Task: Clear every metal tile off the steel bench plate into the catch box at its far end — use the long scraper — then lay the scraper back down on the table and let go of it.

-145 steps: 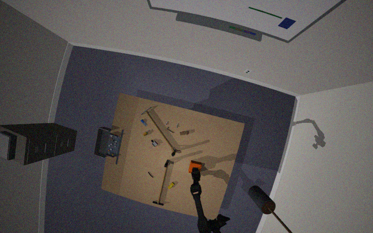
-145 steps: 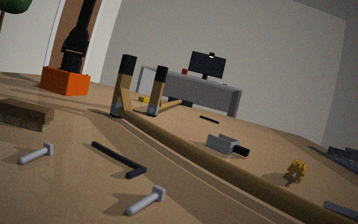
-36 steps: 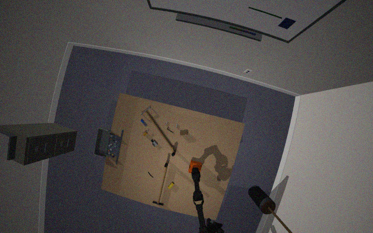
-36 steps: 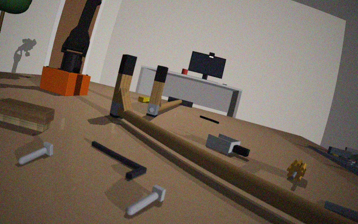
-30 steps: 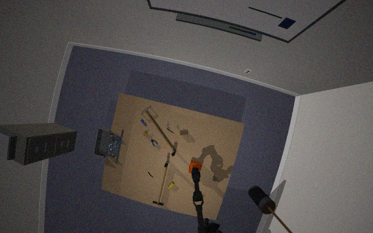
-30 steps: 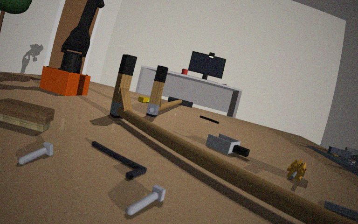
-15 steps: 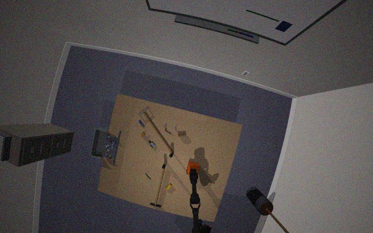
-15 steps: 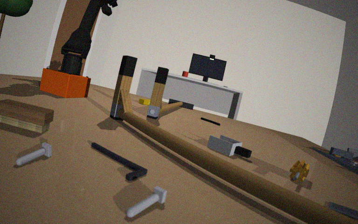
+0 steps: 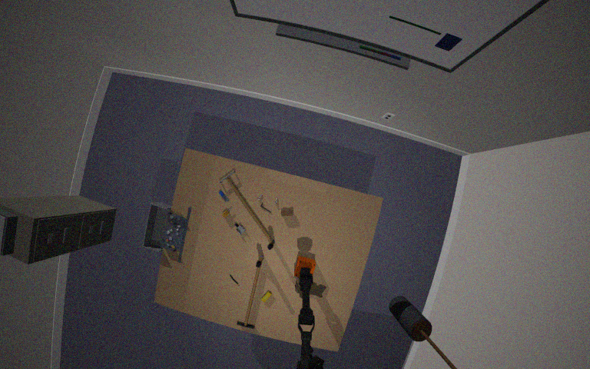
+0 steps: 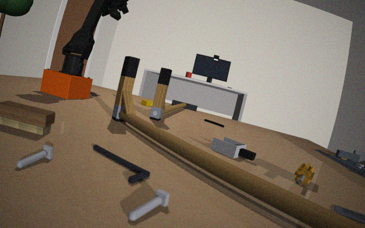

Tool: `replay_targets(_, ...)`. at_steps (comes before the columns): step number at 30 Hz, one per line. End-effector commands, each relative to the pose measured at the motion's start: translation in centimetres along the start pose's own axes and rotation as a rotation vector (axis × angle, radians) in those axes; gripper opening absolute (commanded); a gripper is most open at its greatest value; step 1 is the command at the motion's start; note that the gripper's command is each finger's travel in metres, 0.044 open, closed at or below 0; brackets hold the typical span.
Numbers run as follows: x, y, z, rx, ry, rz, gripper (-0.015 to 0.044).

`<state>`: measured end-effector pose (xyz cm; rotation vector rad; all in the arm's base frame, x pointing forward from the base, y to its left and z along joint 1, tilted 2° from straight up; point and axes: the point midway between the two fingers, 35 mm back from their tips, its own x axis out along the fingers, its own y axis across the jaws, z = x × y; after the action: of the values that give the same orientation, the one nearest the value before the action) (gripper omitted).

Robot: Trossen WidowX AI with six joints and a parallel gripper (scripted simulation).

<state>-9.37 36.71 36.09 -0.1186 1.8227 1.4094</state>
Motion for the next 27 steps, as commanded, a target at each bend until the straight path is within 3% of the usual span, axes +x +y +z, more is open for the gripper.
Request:
replay_targets(1, -0.3, -1.2, 1.5, 0.084, -0.036, -0.029, 0.0)
replay_targets(27, -3.2, -8.5, 8.8, 0.536, -0.249, -0.144, 0.0)
